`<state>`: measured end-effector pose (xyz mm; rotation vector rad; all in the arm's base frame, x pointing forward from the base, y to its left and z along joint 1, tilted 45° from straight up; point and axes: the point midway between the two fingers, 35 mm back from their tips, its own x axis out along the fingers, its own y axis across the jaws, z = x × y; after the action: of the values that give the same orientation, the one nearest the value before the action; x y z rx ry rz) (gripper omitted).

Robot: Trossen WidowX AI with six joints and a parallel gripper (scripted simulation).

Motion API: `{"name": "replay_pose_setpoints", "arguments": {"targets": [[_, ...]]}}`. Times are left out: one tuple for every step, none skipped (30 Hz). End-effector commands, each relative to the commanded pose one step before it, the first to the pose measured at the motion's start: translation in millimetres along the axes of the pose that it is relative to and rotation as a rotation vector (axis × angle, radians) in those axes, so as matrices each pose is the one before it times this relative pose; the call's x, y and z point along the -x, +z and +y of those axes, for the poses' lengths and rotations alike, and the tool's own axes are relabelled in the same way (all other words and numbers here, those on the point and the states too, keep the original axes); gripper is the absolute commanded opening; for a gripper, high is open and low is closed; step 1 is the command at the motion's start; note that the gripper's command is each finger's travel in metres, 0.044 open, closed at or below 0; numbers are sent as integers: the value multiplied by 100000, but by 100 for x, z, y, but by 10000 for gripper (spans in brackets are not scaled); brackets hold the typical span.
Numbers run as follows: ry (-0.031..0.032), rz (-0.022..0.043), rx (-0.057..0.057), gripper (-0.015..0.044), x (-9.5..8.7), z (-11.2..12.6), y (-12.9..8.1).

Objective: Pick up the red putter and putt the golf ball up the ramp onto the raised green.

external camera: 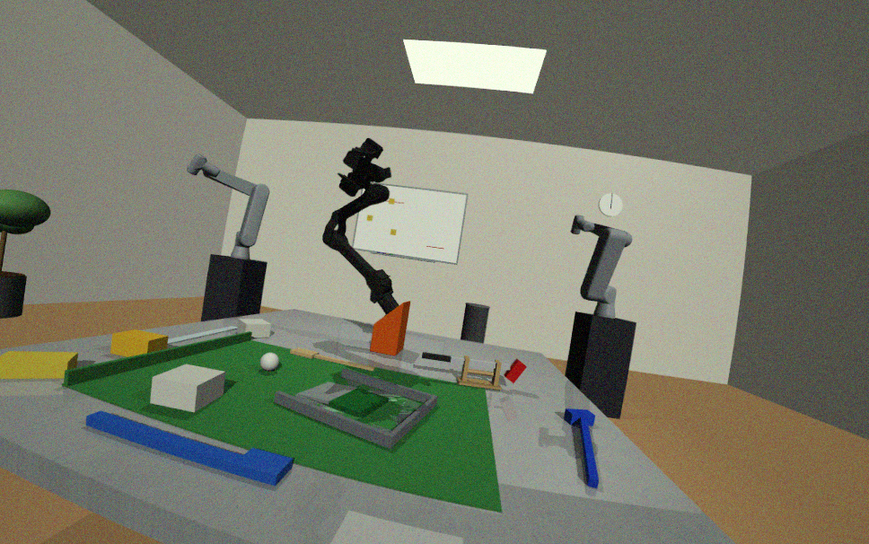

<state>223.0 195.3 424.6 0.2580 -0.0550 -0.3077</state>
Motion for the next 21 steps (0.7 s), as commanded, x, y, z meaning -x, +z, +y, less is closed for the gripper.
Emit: {"name": "replay_pose_setpoints", "arguments": {"targets": [[56, -186, 527, 426, -28, 63, -53], [172, -550, 1583, 440, -84, 190, -162], [300, -890, 2641, 440, -141, 320, -274], [447, -1191, 3704, 440, -200, 456, -390], [624, -1437, 4772, 440, -261, 599, -513], [842, -1611, 5841, 440, -324, 754, -644], [959, -1489, 6005, 440, -339, 802, -677], [868, -1103, 4955, 440, -284, 686, -566], [732, -787, 3889, 440, -227, 555, -449], [555, -518, 2825, 440, -167, 411, -323], [614, -545, 3074, 440, -199, 388, -262], [876, -666, 4147, 440, -272, 532, -363], [1184, -725, 5210, 440, -348, 685, -473], [1532, -701, 6188, 440, -422, 839, -585], [1750, -547, 6440, 440, -452, 905, -634], [1903, -359, 6389, 440, -462, 933, -652], [2057, -175, 6315, 440, -471, 958, -669], [2013, -5, 5686, 440, -439, 896, -622], [1749, 102, 4605, 440, -367, 751, -515], [1425, 144, 3549, 440, -291, 596, -403], [1747, 441, 4318, 440, -346, 851, -521]]}}
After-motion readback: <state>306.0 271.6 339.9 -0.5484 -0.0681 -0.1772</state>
